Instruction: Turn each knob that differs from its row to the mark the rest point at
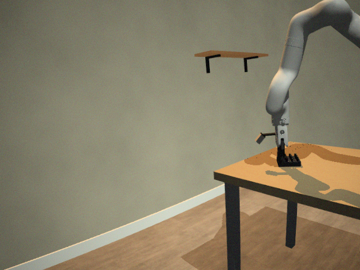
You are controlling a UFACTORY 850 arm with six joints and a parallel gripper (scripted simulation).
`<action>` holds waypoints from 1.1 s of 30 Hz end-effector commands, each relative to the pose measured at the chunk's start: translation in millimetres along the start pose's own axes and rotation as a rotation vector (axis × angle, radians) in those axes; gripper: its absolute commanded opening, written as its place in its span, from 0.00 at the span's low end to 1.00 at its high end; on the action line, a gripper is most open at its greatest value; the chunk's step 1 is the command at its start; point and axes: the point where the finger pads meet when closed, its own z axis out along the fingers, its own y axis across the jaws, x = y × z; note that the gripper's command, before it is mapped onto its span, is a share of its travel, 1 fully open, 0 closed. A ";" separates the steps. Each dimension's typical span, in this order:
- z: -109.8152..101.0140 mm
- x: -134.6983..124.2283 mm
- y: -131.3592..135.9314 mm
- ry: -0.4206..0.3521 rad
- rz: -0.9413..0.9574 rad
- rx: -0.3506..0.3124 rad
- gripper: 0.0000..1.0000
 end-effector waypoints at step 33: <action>-0.7 0.8 0.4 0.002 0.000 -0.001 0.08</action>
